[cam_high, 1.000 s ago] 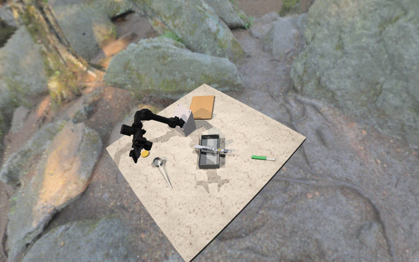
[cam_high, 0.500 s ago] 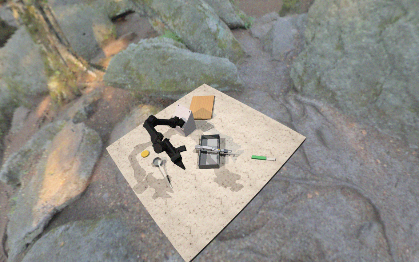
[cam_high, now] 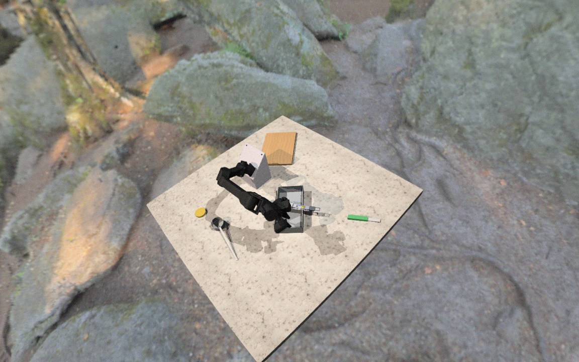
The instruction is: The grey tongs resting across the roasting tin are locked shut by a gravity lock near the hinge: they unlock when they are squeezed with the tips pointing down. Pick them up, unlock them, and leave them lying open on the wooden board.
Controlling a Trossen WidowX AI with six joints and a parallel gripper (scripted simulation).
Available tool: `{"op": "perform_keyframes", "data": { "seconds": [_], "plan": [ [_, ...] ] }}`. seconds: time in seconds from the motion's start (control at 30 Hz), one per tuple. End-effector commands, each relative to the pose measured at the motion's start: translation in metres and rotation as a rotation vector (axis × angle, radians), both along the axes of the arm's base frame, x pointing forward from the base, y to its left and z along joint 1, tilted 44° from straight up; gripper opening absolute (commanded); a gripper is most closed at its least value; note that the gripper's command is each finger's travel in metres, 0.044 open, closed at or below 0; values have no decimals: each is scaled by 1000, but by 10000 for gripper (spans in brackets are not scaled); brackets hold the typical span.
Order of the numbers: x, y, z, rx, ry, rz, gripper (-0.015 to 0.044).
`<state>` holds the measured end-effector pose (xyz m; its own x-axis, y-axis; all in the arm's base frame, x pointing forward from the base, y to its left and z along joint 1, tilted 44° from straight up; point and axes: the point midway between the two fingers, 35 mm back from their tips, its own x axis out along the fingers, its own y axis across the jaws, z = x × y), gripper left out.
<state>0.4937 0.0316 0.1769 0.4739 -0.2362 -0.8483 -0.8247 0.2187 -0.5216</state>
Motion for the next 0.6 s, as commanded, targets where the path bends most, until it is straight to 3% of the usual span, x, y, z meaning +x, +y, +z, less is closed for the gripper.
{"op": "perform_keyframes", "data": {
  "seconds": [0.0,0.27,0.57],
  "plan": [
    [-24,16,-70,99,203,-302,260],
    [-74,26,-145,51,429,-746,260],
    [-75,26,-146,48,433,-757,260]
  ]
}}
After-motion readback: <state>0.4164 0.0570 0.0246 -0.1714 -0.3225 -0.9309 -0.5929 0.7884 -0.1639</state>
